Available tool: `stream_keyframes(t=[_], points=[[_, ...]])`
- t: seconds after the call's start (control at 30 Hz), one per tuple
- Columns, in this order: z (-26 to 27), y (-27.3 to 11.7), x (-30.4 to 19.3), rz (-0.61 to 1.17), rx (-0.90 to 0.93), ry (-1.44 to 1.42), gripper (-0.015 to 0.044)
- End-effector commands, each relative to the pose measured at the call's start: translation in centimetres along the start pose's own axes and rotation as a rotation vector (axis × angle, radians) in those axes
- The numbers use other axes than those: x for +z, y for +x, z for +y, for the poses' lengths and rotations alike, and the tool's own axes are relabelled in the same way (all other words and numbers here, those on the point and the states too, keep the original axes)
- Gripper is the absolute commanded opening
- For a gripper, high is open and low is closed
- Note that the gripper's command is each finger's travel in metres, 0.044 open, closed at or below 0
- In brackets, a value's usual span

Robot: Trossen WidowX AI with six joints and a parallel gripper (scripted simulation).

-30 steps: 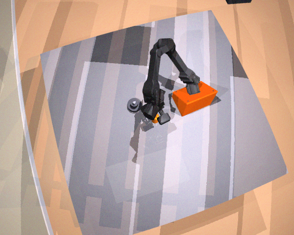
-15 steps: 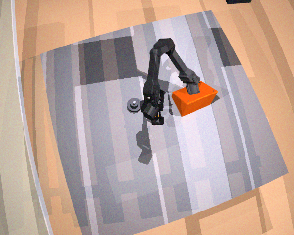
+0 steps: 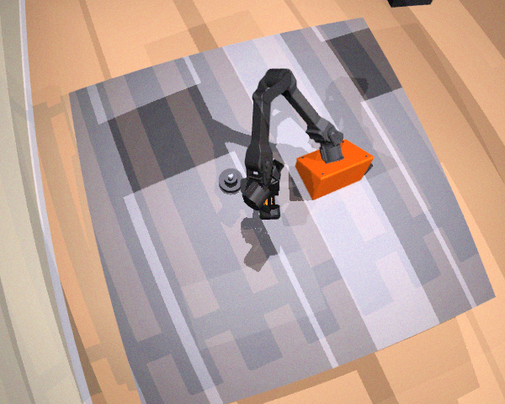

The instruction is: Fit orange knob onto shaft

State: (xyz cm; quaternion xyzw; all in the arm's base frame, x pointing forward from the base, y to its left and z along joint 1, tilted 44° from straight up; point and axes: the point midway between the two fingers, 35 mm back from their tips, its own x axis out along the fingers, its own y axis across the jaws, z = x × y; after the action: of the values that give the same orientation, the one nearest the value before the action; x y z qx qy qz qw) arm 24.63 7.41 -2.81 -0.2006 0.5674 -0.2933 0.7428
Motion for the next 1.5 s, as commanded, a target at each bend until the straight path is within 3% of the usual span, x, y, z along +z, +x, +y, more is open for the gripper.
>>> stream_keyframes(t=[0.0, 1.37, 1.47], points=[[-0.1, 0.7, -0.1, 0.001, -0.007, -0.006, 0.044], [-0.3, 7.1, -0.1, 0.0, -0.012, -0.006, 0.044], [-0.3, 7.1, -0.1, 0.0, -0.012, -0.006, 0.0361]])
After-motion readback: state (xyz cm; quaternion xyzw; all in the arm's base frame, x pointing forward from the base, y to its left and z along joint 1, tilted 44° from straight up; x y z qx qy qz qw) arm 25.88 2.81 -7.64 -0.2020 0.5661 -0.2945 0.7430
